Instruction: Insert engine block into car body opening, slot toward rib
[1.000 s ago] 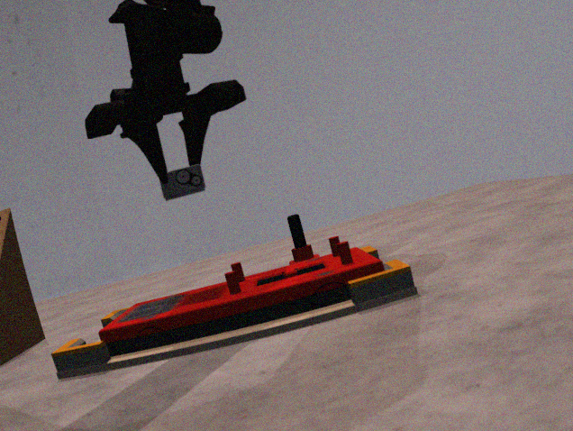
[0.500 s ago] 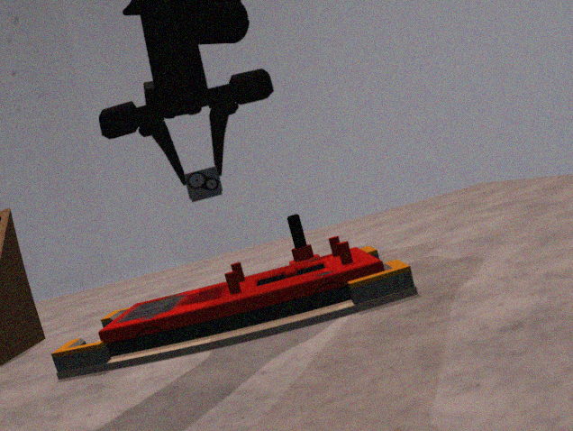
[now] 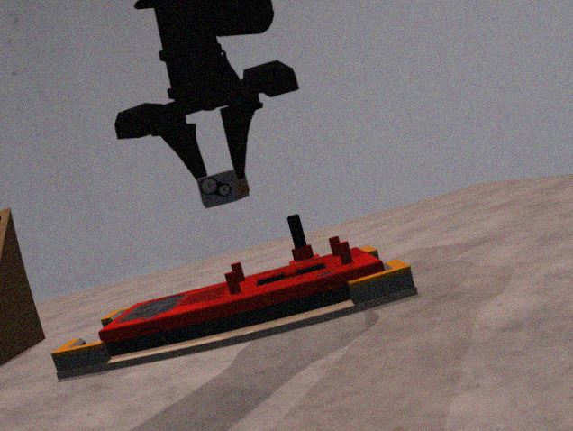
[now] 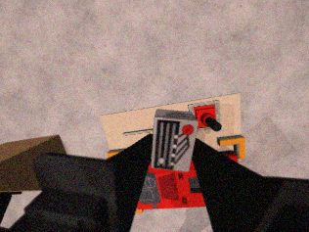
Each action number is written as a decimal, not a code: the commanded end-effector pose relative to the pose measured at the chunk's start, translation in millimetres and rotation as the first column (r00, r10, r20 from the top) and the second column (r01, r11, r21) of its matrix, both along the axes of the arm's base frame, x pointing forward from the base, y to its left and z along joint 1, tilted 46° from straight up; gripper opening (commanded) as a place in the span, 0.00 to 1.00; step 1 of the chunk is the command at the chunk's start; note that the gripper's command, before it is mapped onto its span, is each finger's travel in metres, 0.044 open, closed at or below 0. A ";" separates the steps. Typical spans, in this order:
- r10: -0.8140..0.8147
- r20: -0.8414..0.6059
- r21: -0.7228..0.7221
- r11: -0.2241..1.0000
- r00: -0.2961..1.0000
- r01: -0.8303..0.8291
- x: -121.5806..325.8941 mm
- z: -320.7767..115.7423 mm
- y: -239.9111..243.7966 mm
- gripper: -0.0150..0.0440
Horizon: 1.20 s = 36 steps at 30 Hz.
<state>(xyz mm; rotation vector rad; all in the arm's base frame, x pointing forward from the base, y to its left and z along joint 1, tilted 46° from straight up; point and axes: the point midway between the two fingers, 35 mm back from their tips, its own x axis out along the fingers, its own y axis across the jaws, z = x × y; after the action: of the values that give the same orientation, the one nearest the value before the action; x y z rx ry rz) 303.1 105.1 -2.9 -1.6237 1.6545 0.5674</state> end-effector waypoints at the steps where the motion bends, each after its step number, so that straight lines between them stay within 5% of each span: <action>1: -0.067 0.072 0.011 0.998 0.995 0.066 6.4 6.7 -7.0 0.25; 18: -0.380 0.348 0.097 0.924 0.857 0.370 29.3 28.3 -47.5 0.25; 36: -0.628 0.571 0.264 0.750 0.529 0.606 46.0 52.5 -94.7 0.25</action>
<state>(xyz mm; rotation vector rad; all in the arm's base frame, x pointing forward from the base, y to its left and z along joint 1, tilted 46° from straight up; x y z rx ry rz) 346.6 16.8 43.5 -0.9522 1.5418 -0.2565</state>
